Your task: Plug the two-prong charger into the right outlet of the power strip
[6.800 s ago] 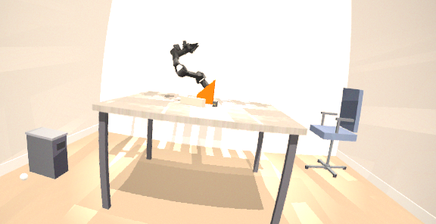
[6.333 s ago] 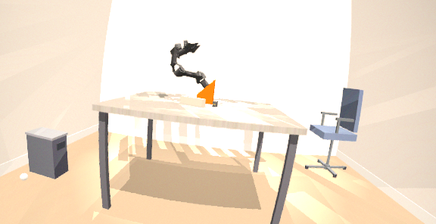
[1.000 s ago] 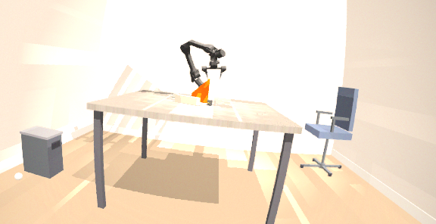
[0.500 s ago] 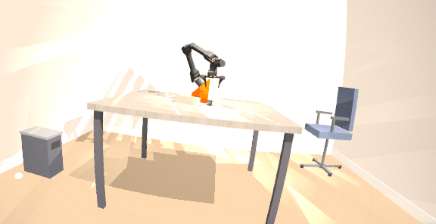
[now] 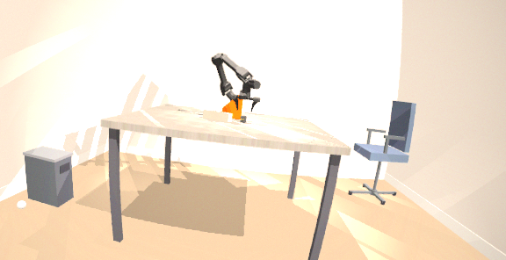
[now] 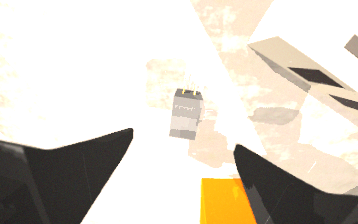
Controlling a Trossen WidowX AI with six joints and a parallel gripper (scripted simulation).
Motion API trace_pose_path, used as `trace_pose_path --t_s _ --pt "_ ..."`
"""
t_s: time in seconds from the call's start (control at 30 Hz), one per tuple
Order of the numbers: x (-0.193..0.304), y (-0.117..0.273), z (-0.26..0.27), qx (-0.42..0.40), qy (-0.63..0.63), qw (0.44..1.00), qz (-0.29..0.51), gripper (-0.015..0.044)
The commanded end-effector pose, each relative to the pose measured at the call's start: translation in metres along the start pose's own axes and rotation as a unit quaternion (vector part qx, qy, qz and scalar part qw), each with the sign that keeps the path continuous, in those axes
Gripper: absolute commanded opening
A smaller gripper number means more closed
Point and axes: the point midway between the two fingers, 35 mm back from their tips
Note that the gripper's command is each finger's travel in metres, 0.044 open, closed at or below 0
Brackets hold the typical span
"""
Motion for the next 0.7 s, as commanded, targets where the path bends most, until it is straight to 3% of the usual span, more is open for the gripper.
trace_pose_path --t_s 0.0,0.67 --pt "-0.002 -0.002 0.001 -0.004 -0.006 1.000 0.002 0.0440" --pt "-0.005 -0.031 0.000 -0.003 -0.006 1.000 0.002 0.0440"
Point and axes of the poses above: the point midway between the two fingers, 35 mm back from their tips, its own y axis back along the fingers, its own z axis across the jaws, x = y × z, and after that the axes turned 11 degrees about y, right-handed
